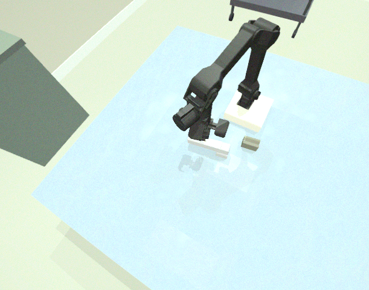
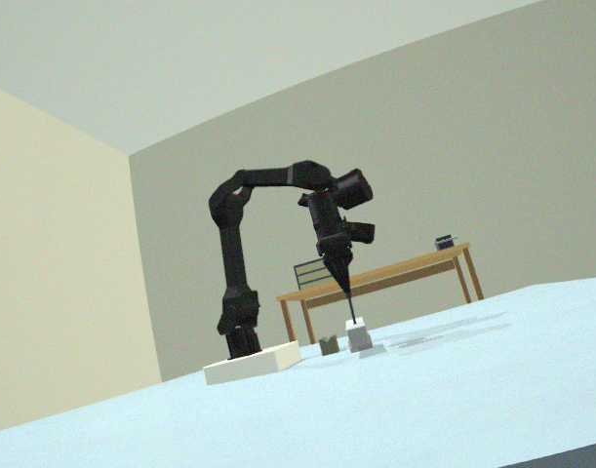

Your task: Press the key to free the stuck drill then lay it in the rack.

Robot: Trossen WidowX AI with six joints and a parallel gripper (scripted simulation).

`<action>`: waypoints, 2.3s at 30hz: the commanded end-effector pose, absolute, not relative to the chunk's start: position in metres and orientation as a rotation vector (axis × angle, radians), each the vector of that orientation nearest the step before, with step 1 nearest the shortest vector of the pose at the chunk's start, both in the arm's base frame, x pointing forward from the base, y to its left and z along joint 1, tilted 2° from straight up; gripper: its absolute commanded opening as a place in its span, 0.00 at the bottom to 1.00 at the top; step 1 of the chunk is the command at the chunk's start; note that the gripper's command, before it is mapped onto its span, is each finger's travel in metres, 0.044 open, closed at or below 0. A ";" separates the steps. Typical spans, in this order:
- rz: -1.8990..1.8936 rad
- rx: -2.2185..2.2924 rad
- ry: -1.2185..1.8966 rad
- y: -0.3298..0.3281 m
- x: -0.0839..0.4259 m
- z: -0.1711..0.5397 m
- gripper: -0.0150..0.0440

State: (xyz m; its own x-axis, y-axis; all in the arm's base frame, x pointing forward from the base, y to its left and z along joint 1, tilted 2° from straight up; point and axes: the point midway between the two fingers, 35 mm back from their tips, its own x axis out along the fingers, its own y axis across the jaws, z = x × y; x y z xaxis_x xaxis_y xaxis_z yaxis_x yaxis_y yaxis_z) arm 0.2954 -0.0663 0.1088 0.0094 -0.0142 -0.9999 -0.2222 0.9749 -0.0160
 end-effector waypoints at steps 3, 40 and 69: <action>0.169 -0.190 1.567 -0.066 0.295 0.102 0.25; 0.169 -0.190 1.567 -0.068 0.289 0.089 0.25; 0.169 -0.190 1.567 -0.068 0.290 0.078 0.34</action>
